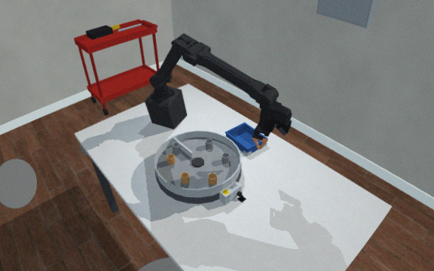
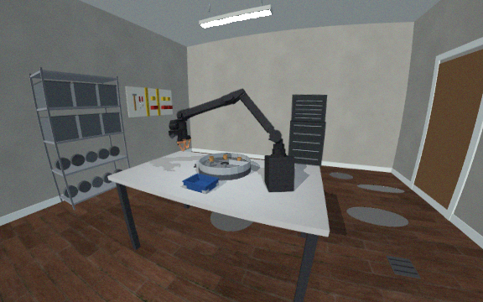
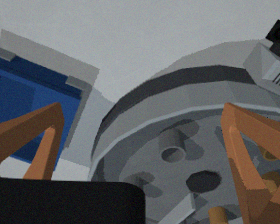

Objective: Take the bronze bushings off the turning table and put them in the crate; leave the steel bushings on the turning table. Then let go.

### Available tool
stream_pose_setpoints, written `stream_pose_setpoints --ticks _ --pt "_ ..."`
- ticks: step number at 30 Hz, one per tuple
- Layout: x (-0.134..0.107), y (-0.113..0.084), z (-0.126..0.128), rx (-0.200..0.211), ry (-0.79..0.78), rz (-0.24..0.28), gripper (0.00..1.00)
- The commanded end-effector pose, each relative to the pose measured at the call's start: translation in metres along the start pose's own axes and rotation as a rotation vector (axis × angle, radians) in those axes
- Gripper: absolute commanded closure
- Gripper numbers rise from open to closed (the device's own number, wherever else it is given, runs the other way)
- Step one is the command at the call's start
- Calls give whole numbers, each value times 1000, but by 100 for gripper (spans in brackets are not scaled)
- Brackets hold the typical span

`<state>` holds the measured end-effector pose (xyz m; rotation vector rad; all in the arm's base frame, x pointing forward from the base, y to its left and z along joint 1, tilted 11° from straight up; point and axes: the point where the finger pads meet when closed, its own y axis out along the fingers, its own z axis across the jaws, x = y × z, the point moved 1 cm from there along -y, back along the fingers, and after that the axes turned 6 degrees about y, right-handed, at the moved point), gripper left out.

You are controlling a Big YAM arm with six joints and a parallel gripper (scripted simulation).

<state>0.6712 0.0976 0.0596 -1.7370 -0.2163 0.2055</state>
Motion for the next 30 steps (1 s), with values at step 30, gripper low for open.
stream_pose_setpoints --ticks 30 --pt "-235 -48 -156 -43 -750 -67 0"
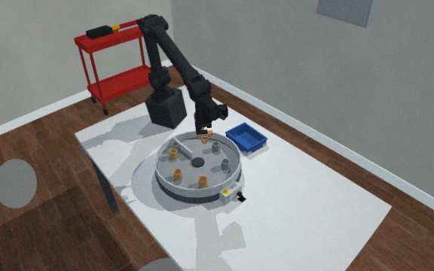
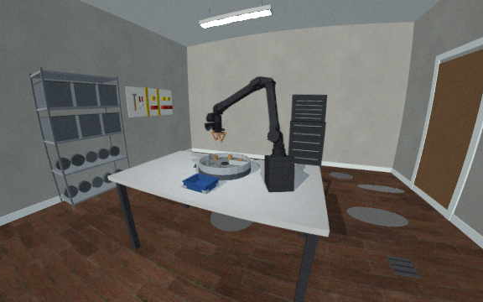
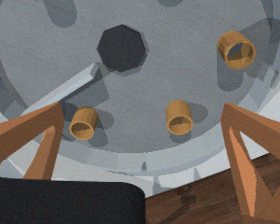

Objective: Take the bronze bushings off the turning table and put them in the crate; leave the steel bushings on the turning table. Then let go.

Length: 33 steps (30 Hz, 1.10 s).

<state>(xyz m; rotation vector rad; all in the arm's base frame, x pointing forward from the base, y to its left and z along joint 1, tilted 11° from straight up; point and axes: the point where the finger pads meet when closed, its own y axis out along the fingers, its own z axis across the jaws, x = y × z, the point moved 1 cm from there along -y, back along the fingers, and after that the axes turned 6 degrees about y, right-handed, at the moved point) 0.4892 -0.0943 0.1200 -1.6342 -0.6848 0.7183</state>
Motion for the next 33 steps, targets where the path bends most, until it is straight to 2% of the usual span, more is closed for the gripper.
stream_pose_setpoints --ticks 1,3,5,9,17,21,25,27,30,33 --pt "-21 -16 1 -46 -162 -27 0" --pt "-21 -16 1 -46 -162 -27 0" --pt "-51 -12 18 -50 -247 -23 0" --pt "-89 -6 44 -55 -361 -15 0" --pt "-138 8 88 -61 -530 -3 0" --pt "-140 8 87 -68 -556 -2 0" --pt "-149 12 101 -56 -571 1 0" --pt "-145 -1 85 -91 -568 0 0" --pt "-144 7 92 -67 -579 0 0" --pt "-144 7 92 -65 -579 0 0"
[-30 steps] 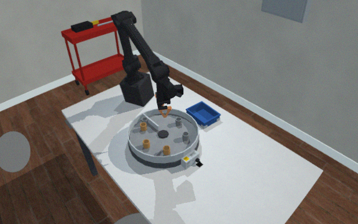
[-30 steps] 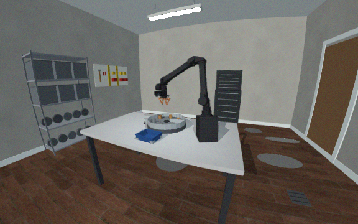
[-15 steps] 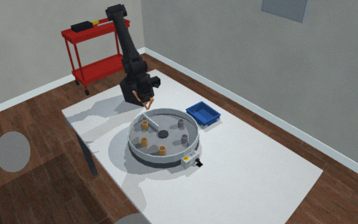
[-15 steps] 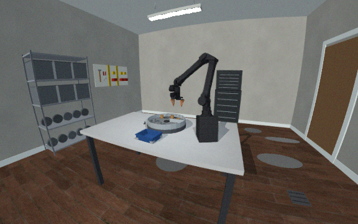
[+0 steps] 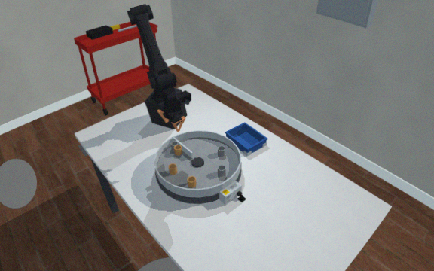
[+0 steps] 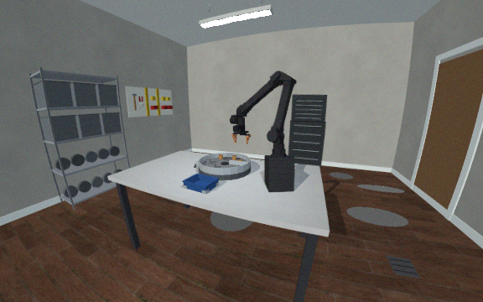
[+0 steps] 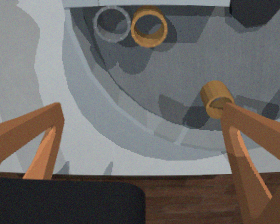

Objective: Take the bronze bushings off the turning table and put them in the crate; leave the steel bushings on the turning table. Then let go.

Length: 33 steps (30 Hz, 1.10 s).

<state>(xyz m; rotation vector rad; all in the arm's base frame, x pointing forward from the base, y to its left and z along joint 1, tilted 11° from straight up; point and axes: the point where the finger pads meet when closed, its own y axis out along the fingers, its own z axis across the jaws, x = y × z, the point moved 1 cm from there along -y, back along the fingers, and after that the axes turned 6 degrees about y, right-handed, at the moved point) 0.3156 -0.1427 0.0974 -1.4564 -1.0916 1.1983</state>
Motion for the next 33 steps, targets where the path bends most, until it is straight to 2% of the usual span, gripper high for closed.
stream_pose_setpoints --ticks 1,9,10,33 --pt "-5 -13 -13 -40 -13 6 0" --pt "-5 -13 -13 -40 -13 6 0" --pt "-5 -13 -13 -40 -13 6 89" --pt "-5 -13 -13 -40 -13 6 89"
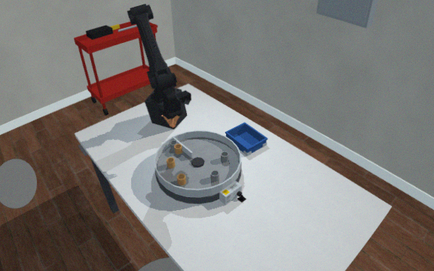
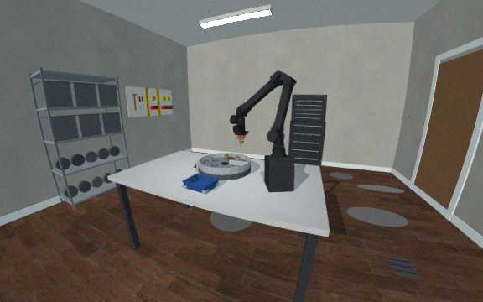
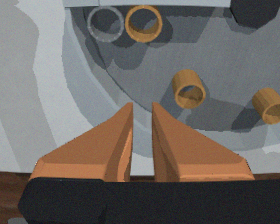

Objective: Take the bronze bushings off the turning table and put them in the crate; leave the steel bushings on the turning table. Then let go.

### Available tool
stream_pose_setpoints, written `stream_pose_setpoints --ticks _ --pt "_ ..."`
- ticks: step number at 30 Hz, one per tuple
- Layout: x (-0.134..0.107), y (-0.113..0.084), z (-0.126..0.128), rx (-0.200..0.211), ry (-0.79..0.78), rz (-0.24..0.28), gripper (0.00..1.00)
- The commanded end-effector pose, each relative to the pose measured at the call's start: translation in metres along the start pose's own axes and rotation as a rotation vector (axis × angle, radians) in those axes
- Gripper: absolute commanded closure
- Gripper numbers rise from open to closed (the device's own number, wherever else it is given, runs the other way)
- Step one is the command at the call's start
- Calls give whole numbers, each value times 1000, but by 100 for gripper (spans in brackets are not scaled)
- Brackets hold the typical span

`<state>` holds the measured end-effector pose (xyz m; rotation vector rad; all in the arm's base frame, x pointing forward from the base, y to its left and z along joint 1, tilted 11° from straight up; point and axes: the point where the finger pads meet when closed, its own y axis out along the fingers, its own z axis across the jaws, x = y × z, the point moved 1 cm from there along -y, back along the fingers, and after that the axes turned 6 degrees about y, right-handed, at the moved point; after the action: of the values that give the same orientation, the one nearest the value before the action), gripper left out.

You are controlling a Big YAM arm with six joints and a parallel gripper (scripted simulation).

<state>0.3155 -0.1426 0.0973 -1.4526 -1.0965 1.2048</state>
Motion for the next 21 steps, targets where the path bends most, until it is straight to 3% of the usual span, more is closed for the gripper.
stream_pose_setpoints --ticks 1,10,11,21 --pt "-6 -13 -13 -40 -5 6 89" --pt "-6 -13 -13 -40 -5 6 89" --pt "-6 -13 -13 -40 -5 6 81" --pt "-6 -13 -13 -40 -5 6 81"
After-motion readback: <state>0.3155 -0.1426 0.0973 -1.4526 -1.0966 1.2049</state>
